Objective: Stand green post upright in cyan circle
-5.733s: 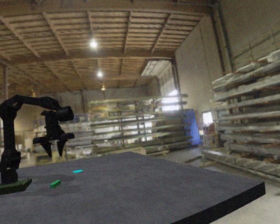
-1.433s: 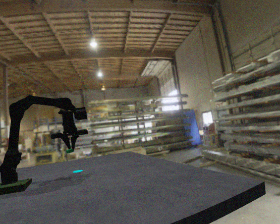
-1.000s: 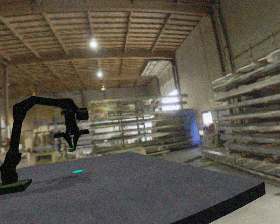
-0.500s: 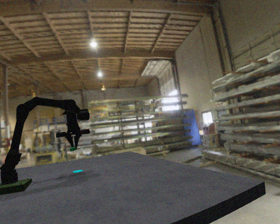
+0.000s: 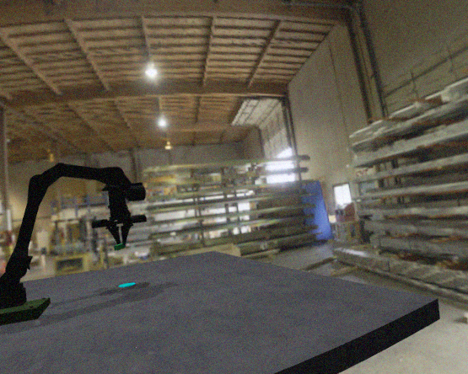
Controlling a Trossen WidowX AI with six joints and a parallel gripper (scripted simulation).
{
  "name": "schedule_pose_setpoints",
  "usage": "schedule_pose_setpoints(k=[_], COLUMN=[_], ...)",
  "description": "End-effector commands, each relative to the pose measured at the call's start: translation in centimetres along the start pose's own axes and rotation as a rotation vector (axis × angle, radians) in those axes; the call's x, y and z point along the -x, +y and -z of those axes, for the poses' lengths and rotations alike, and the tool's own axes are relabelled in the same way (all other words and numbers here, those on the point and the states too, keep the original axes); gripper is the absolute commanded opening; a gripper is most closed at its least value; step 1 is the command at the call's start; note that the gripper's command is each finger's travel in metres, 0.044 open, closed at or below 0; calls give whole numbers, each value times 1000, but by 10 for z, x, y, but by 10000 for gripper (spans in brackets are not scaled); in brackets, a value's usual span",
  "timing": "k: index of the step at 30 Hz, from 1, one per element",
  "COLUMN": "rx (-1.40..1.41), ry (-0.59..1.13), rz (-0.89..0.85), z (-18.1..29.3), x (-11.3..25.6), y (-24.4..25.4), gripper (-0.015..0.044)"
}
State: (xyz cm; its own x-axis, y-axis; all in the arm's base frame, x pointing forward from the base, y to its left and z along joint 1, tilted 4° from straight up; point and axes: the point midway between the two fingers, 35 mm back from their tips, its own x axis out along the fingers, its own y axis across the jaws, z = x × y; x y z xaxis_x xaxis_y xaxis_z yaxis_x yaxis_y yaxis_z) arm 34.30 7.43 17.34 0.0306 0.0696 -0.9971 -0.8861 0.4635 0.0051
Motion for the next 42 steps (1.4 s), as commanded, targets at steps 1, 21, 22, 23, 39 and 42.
schedule_pose_setpoints(k=[1, 21, 22, 23, 39, 42], rx=[-2, -75, -79, -82, -140, -150], ry=[-4, -128, -135, -142, -255, -276], rz=[-2, 15, 16, 17, 30, 32], z=[-8, -19, -20, -21, -29, -31], x=[1, -13, -13, -14, -23, -25], y=[2, -12, -13, -14, -27, -29], gripper=[23, 23, 23, 23, 23, 23])
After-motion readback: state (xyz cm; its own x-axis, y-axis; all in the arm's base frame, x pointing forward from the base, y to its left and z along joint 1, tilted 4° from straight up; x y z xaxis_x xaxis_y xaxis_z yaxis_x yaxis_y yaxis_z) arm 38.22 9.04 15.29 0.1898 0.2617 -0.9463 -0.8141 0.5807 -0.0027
